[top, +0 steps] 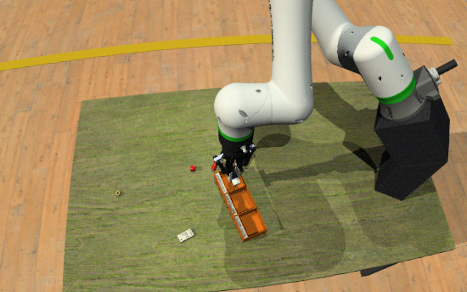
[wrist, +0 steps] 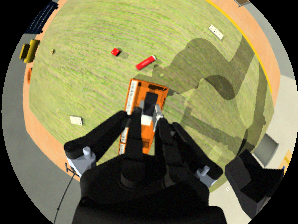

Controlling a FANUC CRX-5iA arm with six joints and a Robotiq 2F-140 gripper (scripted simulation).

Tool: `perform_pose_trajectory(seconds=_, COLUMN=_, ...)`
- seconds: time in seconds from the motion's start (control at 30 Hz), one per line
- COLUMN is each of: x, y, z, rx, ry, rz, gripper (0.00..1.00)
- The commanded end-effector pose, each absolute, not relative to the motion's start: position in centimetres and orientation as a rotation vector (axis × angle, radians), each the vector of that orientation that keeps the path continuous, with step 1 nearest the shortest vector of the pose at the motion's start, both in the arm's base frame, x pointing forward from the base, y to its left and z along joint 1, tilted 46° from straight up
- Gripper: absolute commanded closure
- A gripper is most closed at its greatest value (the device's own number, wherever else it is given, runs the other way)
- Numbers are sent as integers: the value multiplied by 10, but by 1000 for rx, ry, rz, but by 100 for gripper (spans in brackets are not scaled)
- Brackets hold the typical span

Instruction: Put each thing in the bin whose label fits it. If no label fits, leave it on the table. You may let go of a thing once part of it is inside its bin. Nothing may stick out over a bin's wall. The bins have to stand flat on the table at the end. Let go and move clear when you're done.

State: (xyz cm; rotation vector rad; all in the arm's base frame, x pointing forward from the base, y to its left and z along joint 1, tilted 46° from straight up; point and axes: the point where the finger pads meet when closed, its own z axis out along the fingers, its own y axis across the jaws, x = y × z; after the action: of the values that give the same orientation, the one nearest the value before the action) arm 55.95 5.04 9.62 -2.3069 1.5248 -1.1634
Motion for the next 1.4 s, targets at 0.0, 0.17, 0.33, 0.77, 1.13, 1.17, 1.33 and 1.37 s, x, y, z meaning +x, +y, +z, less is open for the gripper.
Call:
perform_pose_trajectory(seconds=0.0, x=560, y=50, z=97, rx=-2305, ry=1524, rz=-1166, gripper=80)
perform_pose_trajectory(seconds=0.17, x=560, y=49, z=98, rx=-2305, ry=1524, rz=-1166, gripper=80)
perform_pose_trajectory(seconds=0.33, x=563, y=47, z=96, rx=-2305, ry=1524, rz=-1166, gripper=80)
perform_pose_trajectory(seconds=0.77, x=578, y=40, z=81, rx=-2305, ry=1524, rz=-1166, gripper=80)
perform_pose_trajectory(seconds=1.13, x=590, y=35, z=68, rx=-2305, ry=1524, rz=-1166, gripper=80)
perform_pose_trajectory(seconds=1.17, x=591, y=35, z=68, rx=-2305, ry=1524, rz=-1166, gripper=80)
perform_pose_trajectory(seconds=1.33, x=591, y=34, z=69, rx=-2305, ry=1524, rz=-1166, gripper=80)
perform_pose_trajectory(seconds=1.37, x=591, y=34, z=69, rx=-2305, ry=1524, rz=-1166, gripper=80)
